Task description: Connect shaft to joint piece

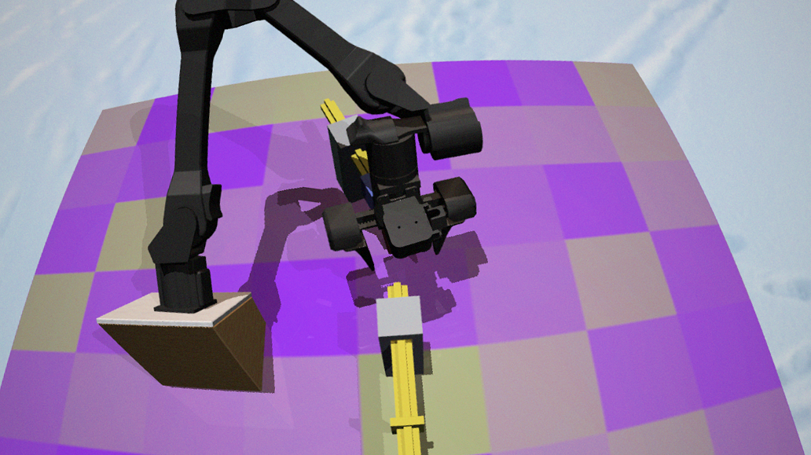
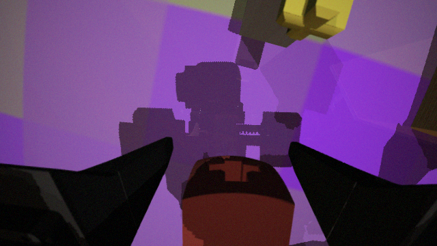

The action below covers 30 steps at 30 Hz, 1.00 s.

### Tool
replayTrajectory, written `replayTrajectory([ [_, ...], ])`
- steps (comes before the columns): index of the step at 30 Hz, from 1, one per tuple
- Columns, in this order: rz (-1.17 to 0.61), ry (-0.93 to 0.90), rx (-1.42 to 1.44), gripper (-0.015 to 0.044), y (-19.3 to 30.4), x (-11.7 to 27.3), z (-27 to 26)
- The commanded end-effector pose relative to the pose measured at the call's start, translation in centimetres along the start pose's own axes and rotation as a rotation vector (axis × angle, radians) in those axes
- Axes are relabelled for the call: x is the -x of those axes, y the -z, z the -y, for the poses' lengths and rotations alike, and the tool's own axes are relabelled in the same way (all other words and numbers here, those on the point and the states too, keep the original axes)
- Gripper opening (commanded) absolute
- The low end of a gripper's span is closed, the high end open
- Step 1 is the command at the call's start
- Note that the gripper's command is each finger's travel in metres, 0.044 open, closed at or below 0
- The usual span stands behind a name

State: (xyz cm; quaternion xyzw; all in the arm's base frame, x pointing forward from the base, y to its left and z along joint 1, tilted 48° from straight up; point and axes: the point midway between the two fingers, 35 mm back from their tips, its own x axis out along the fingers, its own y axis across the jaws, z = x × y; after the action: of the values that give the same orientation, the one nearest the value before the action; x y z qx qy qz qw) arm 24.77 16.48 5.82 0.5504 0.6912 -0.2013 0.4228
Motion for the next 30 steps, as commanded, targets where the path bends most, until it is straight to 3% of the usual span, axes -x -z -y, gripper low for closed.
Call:
replayTrajectory([
  [1,0.000,0.000,0.000,0.0440,0.0,0.0,0.0],
  [8,-0.004,0.001,0.000,0.0440,0.0,0.1,0.0],
  [16,-0.198,-0.012,-0.006,0.0440,-0.4,2.7,0.0],
  [30,-0.189,-0.024,0.108,0.0440,-0.9,3.8,-0.2],
])
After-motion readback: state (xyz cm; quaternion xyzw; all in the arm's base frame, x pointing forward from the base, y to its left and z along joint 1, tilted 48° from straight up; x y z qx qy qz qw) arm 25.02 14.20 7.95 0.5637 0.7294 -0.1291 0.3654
